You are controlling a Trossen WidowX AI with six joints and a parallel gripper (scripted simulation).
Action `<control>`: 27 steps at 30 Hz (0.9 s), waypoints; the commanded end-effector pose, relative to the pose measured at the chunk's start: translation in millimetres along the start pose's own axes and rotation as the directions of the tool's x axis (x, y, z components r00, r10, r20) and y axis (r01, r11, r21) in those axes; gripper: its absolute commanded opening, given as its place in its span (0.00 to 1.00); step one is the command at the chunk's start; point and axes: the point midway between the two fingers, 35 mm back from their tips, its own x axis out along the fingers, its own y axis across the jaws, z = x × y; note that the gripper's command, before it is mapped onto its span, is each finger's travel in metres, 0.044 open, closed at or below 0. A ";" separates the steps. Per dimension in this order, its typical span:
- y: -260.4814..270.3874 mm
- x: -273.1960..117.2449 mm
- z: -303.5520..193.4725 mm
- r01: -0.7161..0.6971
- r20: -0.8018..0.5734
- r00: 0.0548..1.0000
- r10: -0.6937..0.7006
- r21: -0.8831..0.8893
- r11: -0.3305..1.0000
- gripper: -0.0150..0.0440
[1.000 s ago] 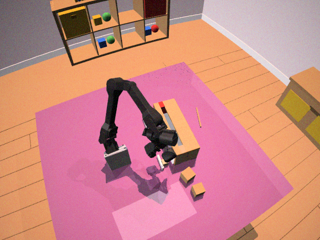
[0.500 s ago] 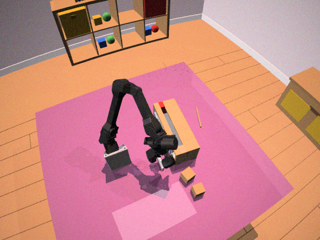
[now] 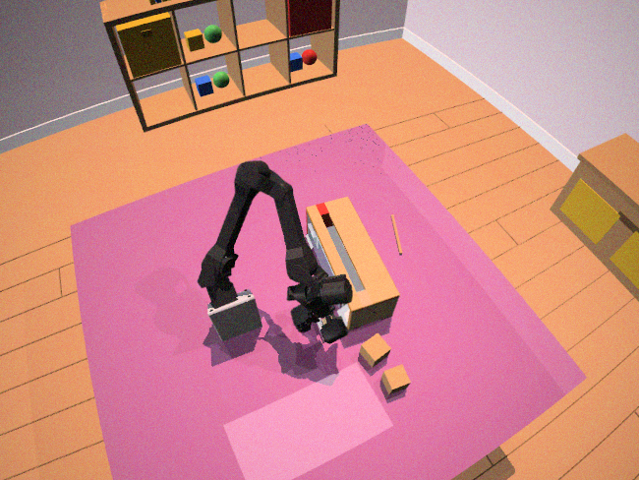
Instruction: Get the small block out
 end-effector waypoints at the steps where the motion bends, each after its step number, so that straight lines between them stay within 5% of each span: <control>1: -0.3 6.9 4.2 0.005 0.003 1.000 -0.005 0.010 1.000 0.74; 27: -3.1 44.3 22.6 0.009 0.001 1.000 -0.009 0.012 1.000 0.74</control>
